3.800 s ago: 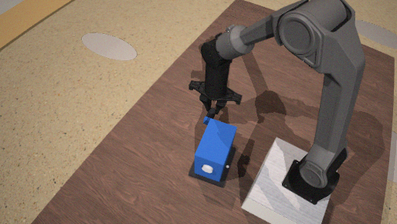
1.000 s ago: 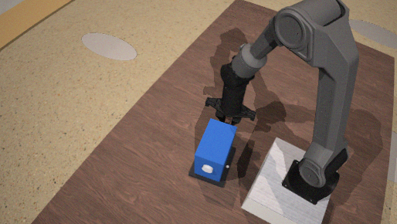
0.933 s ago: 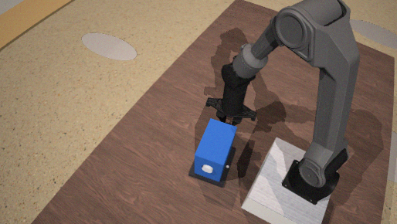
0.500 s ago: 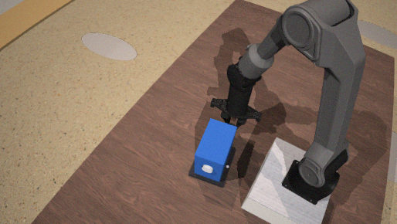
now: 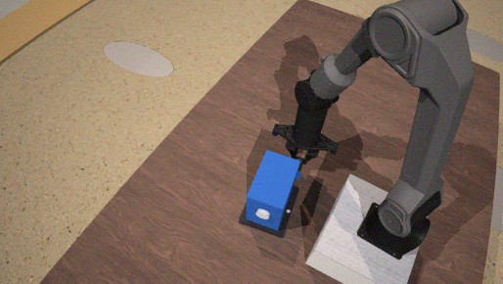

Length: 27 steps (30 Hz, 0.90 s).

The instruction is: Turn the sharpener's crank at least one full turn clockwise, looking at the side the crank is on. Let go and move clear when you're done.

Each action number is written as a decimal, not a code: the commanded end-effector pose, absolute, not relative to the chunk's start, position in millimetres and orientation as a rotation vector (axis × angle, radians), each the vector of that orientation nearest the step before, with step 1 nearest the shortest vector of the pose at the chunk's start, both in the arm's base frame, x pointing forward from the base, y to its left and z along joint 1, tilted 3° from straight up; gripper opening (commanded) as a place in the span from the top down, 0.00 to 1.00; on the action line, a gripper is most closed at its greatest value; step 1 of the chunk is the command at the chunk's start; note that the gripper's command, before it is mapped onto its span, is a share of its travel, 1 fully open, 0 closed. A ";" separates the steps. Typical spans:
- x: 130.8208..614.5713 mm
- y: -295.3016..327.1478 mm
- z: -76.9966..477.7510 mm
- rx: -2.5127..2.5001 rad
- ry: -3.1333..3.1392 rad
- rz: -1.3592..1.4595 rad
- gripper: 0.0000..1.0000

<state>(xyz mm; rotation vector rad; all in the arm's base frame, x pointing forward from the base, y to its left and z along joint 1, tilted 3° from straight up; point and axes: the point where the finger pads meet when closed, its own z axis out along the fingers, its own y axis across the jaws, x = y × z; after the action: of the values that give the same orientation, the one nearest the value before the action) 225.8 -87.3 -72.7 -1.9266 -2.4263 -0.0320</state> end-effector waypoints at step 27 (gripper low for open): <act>211.4 -92.2 -47.2 -1.926 -2.429 -0.032 0.80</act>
<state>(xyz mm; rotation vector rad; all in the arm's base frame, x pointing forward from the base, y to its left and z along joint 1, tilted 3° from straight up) 211.4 -91.8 -49.3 -1.9256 -2.4251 -0.0310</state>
